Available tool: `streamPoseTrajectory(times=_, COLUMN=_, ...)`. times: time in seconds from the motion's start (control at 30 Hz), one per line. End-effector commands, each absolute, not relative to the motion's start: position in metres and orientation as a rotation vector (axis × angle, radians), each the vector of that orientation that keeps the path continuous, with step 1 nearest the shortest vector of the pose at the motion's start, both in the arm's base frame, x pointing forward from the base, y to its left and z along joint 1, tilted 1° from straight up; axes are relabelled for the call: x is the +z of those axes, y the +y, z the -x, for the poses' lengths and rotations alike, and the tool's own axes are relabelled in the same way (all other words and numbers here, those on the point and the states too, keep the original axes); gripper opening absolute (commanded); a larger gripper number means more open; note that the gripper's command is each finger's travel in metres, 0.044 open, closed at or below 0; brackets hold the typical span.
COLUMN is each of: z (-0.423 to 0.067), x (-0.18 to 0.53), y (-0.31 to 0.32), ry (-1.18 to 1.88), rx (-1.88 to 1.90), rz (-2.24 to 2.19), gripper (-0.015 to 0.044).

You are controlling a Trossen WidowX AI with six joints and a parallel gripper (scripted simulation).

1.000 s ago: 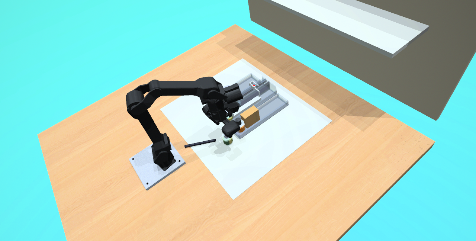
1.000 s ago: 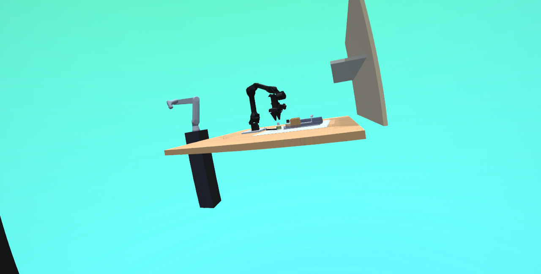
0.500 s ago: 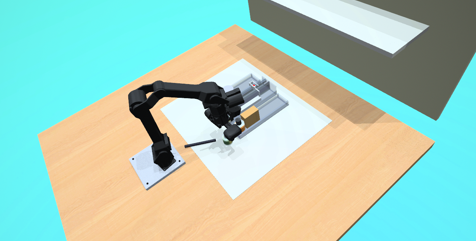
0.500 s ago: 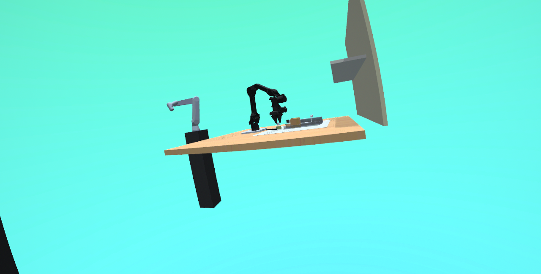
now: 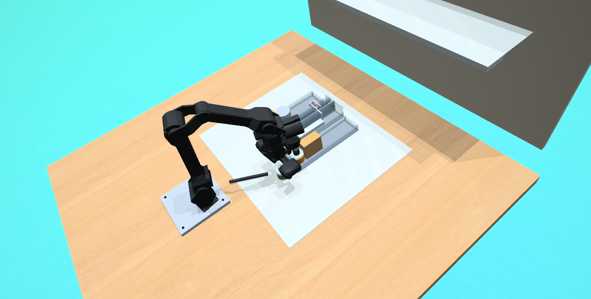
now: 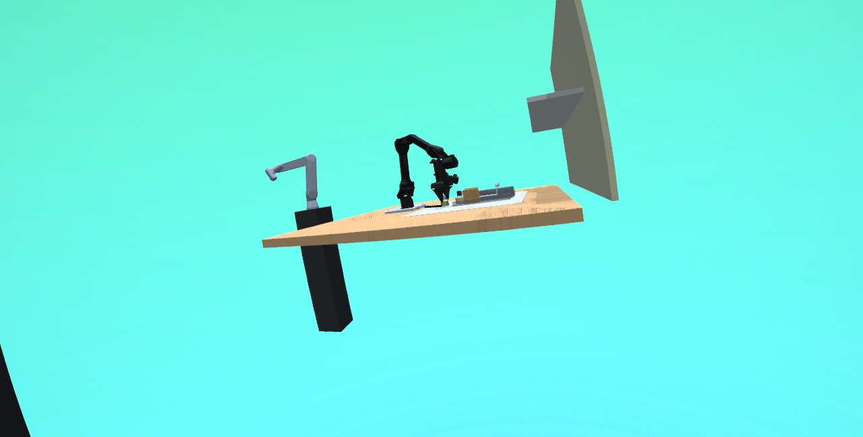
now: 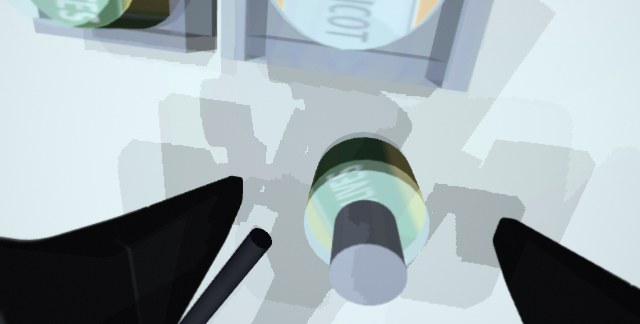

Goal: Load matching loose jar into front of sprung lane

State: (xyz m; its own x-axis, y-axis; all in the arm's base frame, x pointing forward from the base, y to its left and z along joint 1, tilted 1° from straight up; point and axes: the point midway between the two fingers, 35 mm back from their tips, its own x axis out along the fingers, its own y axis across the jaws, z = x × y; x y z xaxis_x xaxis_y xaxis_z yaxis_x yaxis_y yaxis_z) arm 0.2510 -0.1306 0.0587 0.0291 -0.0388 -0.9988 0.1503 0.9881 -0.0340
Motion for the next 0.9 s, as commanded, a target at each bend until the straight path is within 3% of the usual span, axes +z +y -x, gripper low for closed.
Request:
streamPoseTrajectory(times=0.0, z=-0.249, x=0.051, y=-0.130, ry=1.550, rx=-0.141, rz=-0.086, gripper=0.0440)
streamPoseTrajectory(times=0.33, z=-0.249, x=0.051, y=-0.130, ry=1.550, rx=-0.141, rz=-0.086, gripper=0.0177)
streamPoseTrajectory(times=0.5, z=-0.249, x=0.051, y=-0.130, ry=1.550, rx=-0.141, rz=-0.086, gripper=0.0144)
streamPoseTrajectory(times=0.7, z=-0.251, x=0.068, y=-0.131, ry=1.550, rx=-0.141, rz=-0.086, gripper=0.0000)
streamPoseTrajectory(times=0.87, z=-0.253, x=0.095, y=-0.131, ry=1.550, rx=-0.141, rz=-0.086, gripper=0.0000)
